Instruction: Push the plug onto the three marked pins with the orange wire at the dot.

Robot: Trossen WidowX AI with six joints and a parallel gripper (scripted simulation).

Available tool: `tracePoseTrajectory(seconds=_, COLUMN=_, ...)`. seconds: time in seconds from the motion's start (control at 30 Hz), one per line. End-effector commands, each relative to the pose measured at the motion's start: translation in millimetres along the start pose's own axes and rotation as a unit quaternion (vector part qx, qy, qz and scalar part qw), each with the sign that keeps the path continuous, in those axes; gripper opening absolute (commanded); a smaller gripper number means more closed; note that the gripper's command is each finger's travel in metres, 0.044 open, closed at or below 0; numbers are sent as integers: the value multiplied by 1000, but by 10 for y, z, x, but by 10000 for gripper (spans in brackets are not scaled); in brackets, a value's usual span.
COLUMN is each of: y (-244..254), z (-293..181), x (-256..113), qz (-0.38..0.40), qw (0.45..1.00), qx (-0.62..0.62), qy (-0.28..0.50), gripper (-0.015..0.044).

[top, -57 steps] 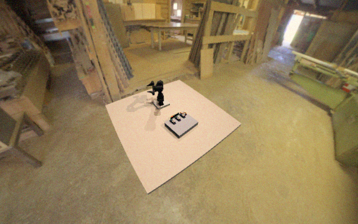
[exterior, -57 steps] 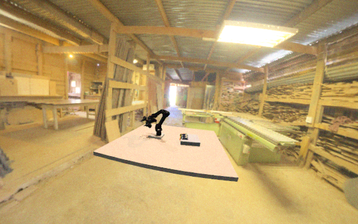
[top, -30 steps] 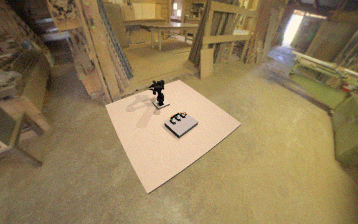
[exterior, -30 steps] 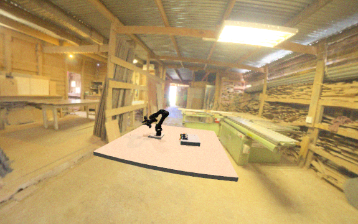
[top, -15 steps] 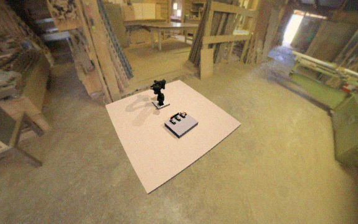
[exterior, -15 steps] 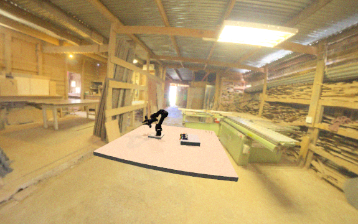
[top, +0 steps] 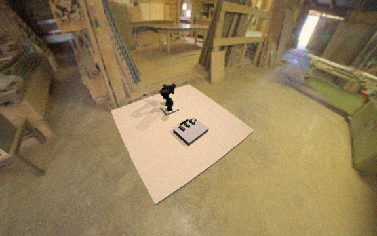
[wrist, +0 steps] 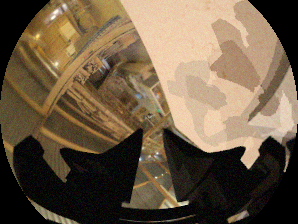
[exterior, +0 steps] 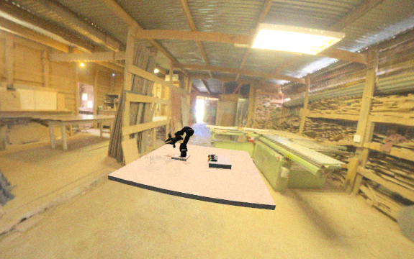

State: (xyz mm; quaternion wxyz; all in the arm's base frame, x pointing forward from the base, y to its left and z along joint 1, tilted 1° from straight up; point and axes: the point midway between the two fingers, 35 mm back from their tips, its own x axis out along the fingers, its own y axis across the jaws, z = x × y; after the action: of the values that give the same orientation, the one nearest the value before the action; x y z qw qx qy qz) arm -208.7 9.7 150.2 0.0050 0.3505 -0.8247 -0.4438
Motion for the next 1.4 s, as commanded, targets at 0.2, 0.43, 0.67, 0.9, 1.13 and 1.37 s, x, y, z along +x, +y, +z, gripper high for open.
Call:
tracePoseTrajectory(seconds=0.2, y=43, z=103, x=-60, qz=6, qw=999, qx=-18, qy=-32, gripper=115)
tracePoseTrajectory(seconds=0.43, y=101, z=228, x=-152, qz=15, qw=996, qx=-42, qy=-71, gripper=115)
tracePoseTrajectory(seconds=0.67, y=149, z=391, x=-278, qz=24, qw=990, qx=-63, qy=-120, gripper=115)
tracePoseTrajectory(seconds=0.9, y=194, z=507, x=-400, qz=29, qw=983, qx=-84, qy=-162, gripper=115)
tracePoseTrajectory(seconds=1.13, y=226, z=609, x=-517, qz=34, qw=975, qx=-97, qy=-198, gripper=115)
tracePoseTrajectory(seconds=1.37, y=268, z=771, x=-721, qz=38, qw=958, qx=-121, qy=-258, gripper=115)
